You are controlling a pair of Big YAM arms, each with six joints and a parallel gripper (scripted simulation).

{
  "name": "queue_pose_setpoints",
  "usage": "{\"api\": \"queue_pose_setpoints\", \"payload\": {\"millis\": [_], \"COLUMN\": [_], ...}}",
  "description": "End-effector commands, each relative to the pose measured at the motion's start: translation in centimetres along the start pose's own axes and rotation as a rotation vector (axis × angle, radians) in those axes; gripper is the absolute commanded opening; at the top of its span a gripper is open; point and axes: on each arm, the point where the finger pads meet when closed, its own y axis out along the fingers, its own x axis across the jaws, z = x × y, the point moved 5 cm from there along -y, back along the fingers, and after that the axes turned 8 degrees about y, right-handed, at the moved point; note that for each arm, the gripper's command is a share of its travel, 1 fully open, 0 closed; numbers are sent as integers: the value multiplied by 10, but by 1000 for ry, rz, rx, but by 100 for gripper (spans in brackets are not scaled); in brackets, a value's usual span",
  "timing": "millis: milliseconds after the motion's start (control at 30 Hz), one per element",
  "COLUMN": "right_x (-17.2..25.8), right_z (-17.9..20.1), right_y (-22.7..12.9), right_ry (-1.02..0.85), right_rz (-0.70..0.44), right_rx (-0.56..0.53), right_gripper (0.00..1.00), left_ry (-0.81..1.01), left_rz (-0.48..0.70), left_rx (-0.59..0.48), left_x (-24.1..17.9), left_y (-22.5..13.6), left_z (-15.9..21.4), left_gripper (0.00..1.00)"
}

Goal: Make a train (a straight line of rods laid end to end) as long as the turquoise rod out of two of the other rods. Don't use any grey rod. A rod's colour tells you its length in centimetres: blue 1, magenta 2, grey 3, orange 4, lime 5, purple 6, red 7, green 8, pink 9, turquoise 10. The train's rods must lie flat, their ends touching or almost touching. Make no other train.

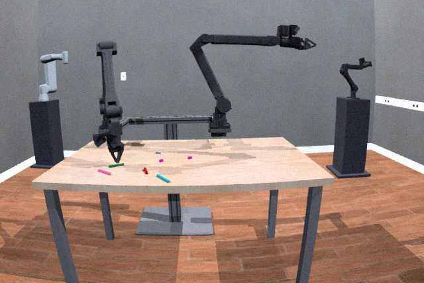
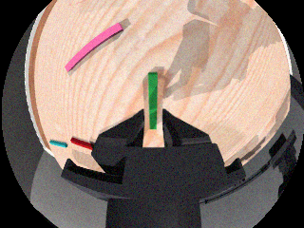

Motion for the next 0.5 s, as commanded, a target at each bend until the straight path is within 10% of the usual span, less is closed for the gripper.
{"api": "queue_pose_setpoints", "payload": {"millis": [0, 467], "right_x": [13, 17], "right_z": [6, 5], "right_y": [-3, -5], "right_ry": [-5, -8], "right_rz": [-24, -29], "right_rx": [1, 1], "right_gripper": [23, 23], "left_ry": [-13, -13], "left_rz": [-14, -14], "left_rx": [-40, -40], "left_x": [5, 5], "left_y": [-5, -5], "left_z": [-13, -13], "left_gripper": [100, 100]}}
